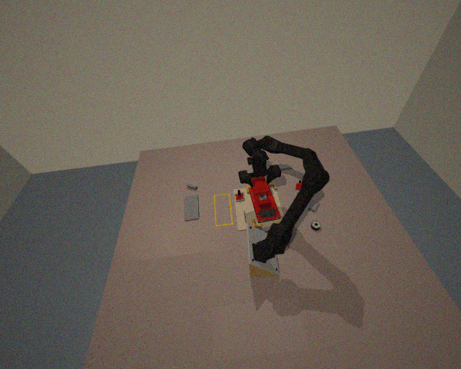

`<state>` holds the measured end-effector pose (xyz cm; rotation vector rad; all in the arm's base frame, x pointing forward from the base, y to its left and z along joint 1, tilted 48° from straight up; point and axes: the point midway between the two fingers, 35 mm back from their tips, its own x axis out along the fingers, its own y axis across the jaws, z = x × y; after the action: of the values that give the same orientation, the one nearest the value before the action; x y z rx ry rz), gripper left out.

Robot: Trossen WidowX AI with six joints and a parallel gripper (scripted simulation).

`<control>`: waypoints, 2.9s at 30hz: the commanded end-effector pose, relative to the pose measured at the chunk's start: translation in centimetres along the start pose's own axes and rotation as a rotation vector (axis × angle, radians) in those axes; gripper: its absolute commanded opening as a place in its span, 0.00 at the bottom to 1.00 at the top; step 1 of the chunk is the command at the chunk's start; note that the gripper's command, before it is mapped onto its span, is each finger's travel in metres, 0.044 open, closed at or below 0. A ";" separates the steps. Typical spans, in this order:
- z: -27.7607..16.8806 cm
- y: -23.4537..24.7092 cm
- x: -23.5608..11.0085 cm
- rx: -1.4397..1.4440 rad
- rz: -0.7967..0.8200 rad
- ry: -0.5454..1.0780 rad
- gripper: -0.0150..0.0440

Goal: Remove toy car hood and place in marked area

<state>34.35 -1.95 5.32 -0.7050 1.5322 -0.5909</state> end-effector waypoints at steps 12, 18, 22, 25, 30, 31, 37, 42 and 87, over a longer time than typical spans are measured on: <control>0.2 9.7 -0.9 -0.009 0.027 -0.006 0.25; -0.5 13.6 -1.1 -0.007 0.027 -0.005 0.25; -1.1 16.2 -1.1 -0.005 0.025 -0.003 0.25; -1.8 18.0 -1.0 -0.004 0.021 -0.001 0.25; -2.4 19.5 -0.9 -0.001 0.016 0.000 0.25; -2.4 19.5 -0.9 -0.001 0.017 0.000 0.25; -2.3 19.6 -0.5 -0.002 0.017 0.000 0.25; -2.3 19.6 -0.1 -0.002 0.017 0.000 0.25; -2.1 19.6 3.8 -0.001 0.016 0.000 0.25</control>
<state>30.42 8.78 -11.25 -0.6856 1.5381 -0.5778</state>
